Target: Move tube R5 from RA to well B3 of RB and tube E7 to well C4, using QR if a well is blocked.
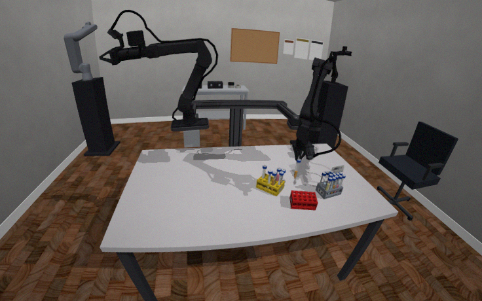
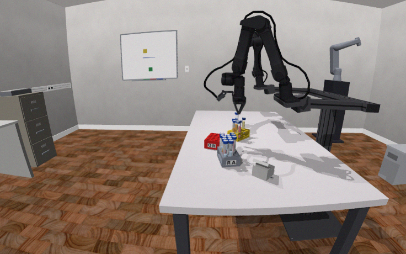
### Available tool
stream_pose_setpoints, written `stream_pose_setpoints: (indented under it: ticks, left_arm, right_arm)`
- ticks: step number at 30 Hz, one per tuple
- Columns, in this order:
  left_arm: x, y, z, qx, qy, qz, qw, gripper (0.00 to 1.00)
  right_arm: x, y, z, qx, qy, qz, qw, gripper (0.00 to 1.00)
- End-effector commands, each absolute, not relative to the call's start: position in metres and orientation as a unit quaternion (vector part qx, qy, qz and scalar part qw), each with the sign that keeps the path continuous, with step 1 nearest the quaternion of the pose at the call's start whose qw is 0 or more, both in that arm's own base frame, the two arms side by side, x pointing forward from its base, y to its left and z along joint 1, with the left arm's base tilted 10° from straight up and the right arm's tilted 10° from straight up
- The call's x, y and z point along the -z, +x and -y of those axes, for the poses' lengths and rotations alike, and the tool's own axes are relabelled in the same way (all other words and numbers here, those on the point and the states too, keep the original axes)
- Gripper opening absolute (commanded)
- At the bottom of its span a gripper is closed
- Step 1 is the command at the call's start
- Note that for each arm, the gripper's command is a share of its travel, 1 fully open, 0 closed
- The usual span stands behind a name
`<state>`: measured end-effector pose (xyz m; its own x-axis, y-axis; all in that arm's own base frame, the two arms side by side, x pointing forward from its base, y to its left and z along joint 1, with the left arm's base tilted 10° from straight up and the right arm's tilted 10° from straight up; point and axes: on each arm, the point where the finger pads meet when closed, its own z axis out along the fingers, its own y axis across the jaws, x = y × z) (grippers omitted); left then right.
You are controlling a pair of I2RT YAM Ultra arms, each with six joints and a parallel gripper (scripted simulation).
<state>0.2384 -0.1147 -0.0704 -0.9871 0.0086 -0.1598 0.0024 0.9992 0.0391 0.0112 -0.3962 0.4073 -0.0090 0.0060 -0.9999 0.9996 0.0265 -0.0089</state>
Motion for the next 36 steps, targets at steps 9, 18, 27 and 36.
stream_pose_setpoints:
  ticks: [9, 18, 27, 36]
  left_arm:
    - [0.072, 0.217, 0.134, -0.02, -0.012, -0.995, 0.094, 0.0]
    - [0.082, 0.197, 0.146, -0.029, -0.011, -0.996, 0.085, 0.0]
    - [0.085, 0.178, 0.168, -0.027, -0.011, -0.996, 0.088, 0.0]
    - [0.085, 0.166, 0.191, -0.02, -0.012, -0.995, 0.093, 0.0]
  right_arm:
    - [-0.432, 0.003, 0.385, 0.51, 0.488, -0.49, 0.512, 0.0]
    - [-0.432, 0.003, 0.385, 0.51, 0.488, -0.49, 0.512, 0.0]
    - [-0.432, 0.003, 0.385, 0.51, 0.488, -0.49, 0.512, 0.0]
    - [-0.432, 0.003, 0.385, 0.51, 0.488, -0.49, 0.512, 0.0]
